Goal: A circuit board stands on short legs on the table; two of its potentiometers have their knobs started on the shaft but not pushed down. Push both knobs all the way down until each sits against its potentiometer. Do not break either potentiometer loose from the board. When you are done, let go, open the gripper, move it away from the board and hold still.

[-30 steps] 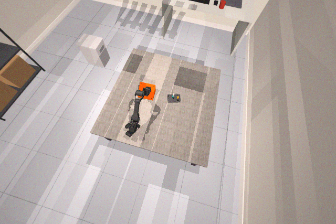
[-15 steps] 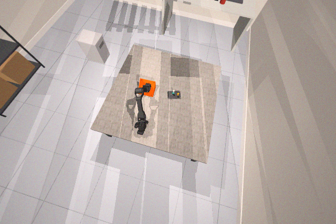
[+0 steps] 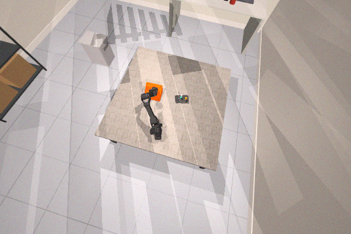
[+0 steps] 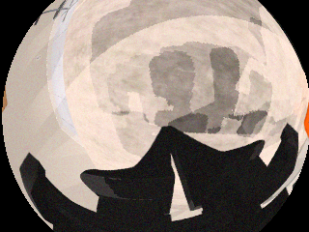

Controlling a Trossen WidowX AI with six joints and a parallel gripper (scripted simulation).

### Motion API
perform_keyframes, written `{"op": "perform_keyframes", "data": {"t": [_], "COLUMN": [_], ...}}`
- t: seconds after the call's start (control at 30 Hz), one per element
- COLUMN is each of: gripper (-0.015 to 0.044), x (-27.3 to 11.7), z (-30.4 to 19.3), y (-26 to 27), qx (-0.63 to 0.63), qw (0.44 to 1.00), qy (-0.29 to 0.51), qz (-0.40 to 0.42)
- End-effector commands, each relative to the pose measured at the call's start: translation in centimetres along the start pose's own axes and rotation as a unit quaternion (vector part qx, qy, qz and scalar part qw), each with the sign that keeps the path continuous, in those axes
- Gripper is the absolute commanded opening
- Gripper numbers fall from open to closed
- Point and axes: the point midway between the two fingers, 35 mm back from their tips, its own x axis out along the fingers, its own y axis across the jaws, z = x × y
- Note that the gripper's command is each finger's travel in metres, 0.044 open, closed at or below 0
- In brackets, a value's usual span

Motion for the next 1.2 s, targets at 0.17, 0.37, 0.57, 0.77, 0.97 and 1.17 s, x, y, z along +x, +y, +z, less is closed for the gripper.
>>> {"op": "perform_keyframes", "data": {"t": [0.17, 0.37, 0.57, 0.77, 0.97, 1.17], "gripper": [0.0, 0.0, 0.0, 0.0, 0.0, 0.0], "x": [-0.2, -0.9, -1.6, -2.8, -4.3, -6.1], "z": [-6.2, -9.7, -13.2, -16.5, -19.4, -21.8], "y": [-3.1, -5.3, -8.2, -11.4, -14.6, -17.9], "qx": [-0.088, -0.171, -0.249, -0.327, -0.406, -0.485], "qw": [0.994, 0.981, 0.959, 0.928, 0.889, 0.842], "qy": [0.049, 0.074, 0.102, 0.128, 0.152, 0.173], "qz": [-0.041, -0.06, -0.094, -0.123, -0.146, -0.162]}}
